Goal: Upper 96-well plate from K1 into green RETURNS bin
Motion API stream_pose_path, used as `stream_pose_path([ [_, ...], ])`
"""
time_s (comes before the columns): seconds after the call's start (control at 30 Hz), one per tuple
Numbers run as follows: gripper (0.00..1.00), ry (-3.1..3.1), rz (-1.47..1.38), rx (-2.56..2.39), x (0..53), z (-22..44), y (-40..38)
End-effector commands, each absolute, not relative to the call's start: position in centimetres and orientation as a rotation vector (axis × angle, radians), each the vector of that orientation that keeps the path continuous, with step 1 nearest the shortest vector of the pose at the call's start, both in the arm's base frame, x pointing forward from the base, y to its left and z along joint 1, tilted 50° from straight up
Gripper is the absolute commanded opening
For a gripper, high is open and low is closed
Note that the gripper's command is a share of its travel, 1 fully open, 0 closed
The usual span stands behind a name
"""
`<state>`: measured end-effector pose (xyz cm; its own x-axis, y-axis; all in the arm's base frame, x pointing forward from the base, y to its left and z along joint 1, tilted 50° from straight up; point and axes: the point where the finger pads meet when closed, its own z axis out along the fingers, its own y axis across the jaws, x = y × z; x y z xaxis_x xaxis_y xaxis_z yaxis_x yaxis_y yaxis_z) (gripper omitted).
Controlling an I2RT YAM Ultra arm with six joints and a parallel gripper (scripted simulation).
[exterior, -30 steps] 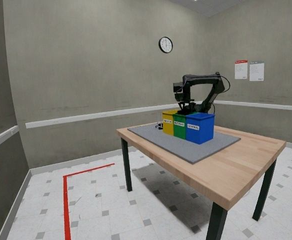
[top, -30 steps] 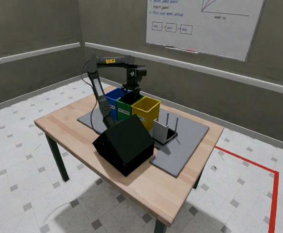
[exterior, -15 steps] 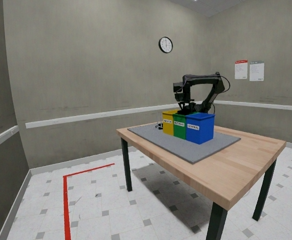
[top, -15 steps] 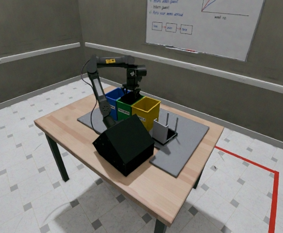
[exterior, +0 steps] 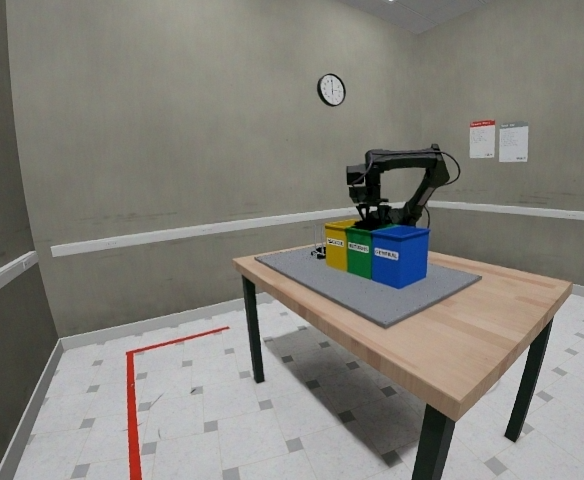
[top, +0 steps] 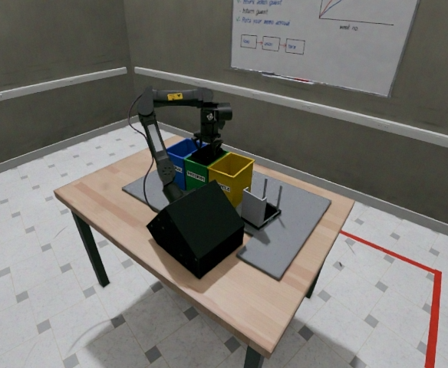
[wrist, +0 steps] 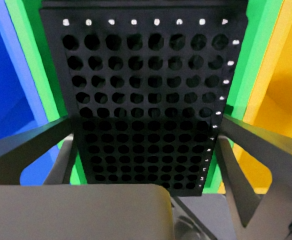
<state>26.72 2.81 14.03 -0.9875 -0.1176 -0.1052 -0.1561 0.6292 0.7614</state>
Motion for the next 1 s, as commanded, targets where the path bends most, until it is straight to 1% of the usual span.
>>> stream_pose_path([
  [0.0,0.00,2.765,1.298,-0.214,26.9,14.2,2.8],
  [0.27,0.00,2.764,1.298,-0.209,26.9,14.0,3.0],
  [0.3,0.00,2.741,1.257,-0.226,27.9,14.7,2.6],
  [0.4,0.00,2.764,1.298,-0.213,26.9,13.9,3.3],
  [0.83,0.00,2.762,1.297,-0.202,27.0,13.4,3.7],
  [0.87,0.00,2.748,1.272,-0.219,27.6,13.9,3.6],
  [0.97,0.00,2.764,1.299,-0.214,26.9,13.3,4.2],
])
